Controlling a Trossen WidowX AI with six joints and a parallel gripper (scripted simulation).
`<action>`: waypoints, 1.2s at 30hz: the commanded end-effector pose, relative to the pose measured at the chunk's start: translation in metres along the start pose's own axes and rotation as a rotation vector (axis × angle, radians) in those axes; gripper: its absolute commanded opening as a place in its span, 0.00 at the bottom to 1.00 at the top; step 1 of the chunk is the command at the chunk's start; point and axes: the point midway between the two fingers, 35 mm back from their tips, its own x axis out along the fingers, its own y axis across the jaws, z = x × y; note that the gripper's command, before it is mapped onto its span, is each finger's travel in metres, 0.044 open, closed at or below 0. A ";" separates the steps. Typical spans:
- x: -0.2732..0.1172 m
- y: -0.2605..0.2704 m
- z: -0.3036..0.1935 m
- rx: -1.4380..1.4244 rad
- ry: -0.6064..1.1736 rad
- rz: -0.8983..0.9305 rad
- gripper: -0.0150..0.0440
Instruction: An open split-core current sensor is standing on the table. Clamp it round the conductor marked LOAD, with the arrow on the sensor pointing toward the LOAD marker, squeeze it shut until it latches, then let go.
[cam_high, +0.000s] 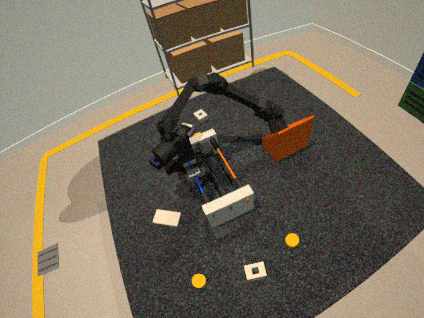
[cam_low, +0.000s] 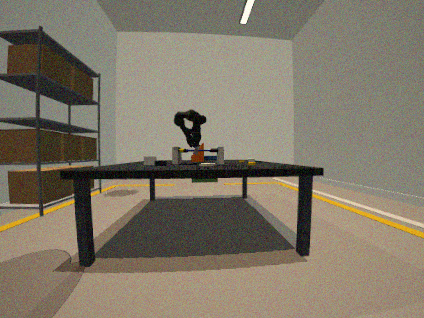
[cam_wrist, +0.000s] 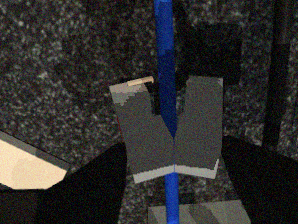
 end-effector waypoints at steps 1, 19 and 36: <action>-0.002 0.000 -0.001 -0.002 0.002 0.001 0.25; -0.002 0.000 -0.001 -0.002 0.002 0.001 0.70; 0.022 0.000 0.000 -0.004 0.000 -0.005 1.00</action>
